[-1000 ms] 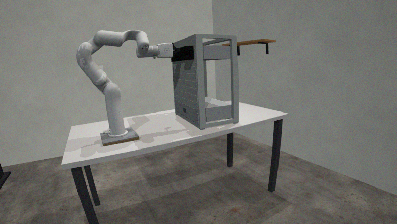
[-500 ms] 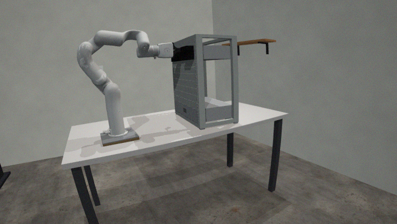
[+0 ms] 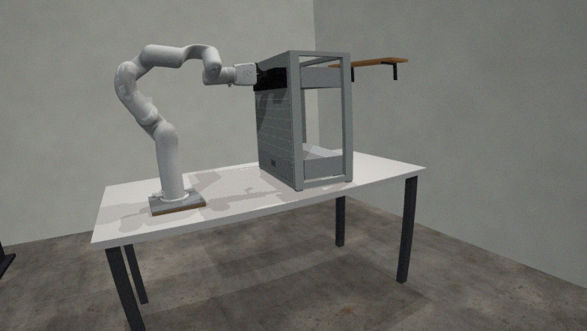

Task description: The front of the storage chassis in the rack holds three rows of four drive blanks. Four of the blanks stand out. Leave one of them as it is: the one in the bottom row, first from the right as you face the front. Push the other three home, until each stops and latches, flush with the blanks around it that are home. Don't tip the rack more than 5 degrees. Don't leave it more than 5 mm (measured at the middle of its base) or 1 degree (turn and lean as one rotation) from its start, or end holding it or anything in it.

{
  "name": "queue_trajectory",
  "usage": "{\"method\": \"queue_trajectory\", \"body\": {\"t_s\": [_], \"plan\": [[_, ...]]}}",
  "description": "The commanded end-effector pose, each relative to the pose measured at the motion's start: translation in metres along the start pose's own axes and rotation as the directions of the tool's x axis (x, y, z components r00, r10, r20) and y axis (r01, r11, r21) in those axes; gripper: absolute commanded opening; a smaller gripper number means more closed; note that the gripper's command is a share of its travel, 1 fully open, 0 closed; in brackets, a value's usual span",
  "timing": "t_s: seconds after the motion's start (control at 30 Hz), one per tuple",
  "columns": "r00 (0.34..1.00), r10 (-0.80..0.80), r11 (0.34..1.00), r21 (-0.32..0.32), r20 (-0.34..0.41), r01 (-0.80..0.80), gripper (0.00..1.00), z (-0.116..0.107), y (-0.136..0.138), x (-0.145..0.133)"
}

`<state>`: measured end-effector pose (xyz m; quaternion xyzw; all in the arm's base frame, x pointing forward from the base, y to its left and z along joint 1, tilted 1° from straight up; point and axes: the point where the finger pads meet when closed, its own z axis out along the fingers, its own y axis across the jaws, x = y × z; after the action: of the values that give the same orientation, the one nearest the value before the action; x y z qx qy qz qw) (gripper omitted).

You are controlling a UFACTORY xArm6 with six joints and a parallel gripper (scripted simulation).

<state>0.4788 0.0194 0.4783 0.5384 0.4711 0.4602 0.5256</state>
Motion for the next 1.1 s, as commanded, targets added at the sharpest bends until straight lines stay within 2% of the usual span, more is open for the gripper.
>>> {"method": "queue_trajectory", "body": {"t_s": [0.0, 0.67, 0.83, 0.9, 1.07], "plan": [[1.0, 0.001, 1.0, -0.004, 0.001, -0.001, 0.0, 0.001, 0.002, 0.0], [1.0, 0.001, 1.0, -0.004, 0.001, -0.001, 0.0, 0.0, 0.002, 0.0], [1.0, 0.001, 1.0, -0.004, 0.001, -0.001, 0.0, -0.02, 0.002, 0.0], [1.0, 0.001, 1.0, -0.004, 0.001, -0.001, 0.0, -0.02, 0.002, 0.0], [1.0, 0.001, 1.0, -0.004, 0.001, -0.001, 0.0, -0.054, 0.002, 0.0]]}}
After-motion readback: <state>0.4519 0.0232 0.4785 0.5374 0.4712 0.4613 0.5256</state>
